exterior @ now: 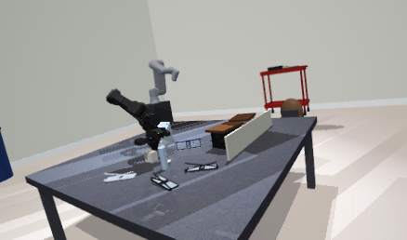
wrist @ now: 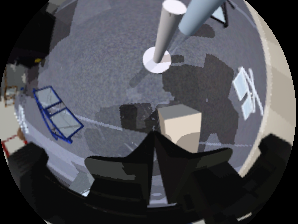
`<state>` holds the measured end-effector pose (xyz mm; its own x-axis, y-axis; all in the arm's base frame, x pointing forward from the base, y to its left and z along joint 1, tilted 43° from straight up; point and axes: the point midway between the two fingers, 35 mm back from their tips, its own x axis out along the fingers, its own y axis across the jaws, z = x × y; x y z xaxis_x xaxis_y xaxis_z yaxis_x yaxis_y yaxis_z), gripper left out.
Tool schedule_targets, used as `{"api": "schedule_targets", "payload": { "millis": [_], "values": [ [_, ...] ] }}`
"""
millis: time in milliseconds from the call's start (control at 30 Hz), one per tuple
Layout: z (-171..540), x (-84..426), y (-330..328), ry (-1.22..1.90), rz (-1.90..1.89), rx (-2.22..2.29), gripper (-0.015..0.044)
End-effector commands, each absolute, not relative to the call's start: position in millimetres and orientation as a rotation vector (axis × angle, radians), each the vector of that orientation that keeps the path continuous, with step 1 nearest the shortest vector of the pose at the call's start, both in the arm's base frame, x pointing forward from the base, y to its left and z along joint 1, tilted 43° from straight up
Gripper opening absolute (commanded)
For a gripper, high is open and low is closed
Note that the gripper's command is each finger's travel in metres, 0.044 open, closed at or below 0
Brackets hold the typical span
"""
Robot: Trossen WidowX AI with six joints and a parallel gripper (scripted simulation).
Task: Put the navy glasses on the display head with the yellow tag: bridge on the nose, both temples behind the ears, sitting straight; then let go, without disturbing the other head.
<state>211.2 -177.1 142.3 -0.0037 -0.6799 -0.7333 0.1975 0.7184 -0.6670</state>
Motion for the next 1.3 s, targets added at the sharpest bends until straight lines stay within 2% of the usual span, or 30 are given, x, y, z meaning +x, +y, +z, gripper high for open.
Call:
{"api": "schedule_targets", "payload": {
  "millis": [0,1267],
  "values": [
    [145.8,211.0,-180.5,1.414,-0.726,-0.429,0.0],
    [165.9,204.8,-201.3,1.412,-0.729,-0.432,0.0]
  ]
}}
